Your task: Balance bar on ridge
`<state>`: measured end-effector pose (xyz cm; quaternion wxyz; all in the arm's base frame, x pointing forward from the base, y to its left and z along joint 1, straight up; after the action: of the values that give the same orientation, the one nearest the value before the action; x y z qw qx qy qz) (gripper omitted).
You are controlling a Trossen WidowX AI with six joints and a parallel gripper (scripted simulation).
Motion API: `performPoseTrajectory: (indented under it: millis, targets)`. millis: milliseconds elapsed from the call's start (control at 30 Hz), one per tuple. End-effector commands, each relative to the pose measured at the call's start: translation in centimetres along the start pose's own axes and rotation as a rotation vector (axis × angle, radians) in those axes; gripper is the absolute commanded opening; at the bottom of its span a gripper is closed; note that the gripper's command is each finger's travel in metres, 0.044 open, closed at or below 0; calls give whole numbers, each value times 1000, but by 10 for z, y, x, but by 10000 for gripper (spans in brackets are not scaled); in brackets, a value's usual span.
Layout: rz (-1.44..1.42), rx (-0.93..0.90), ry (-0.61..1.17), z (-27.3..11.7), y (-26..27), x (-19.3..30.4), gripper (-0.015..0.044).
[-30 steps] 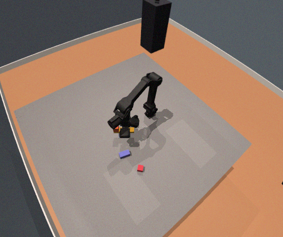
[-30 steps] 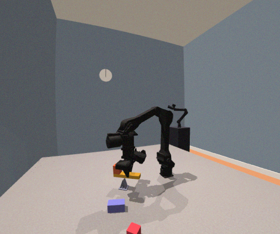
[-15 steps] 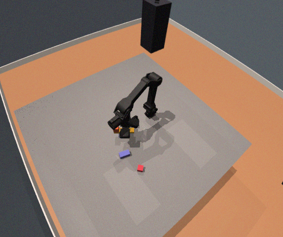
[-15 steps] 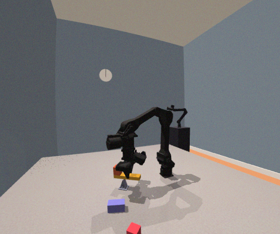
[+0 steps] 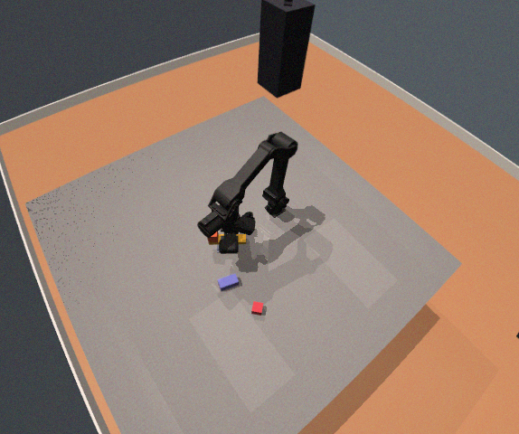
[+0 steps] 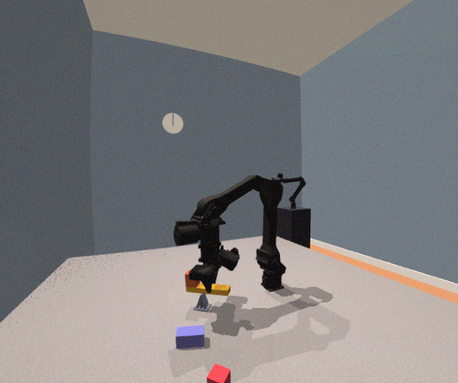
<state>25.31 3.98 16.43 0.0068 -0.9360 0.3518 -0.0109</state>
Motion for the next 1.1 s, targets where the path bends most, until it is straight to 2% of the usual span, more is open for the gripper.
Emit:
performPoseTrajectory:
  millis: [0,1067]
  targets:
    - [-6,1,2,0,0,0,0]
    - [-6,1,2,3,0,1,0]
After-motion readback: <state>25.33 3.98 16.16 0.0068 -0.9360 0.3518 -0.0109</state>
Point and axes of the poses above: the point midway between the two fingers, 35 mm back from their tips, its own z axis out along the fingers, its own y axis across the jaws, x = y × z, the point moved 6 cm from there along -z, back along the fingers, and after that the axes turned 5 degrees about z, right-handed, at the moved point
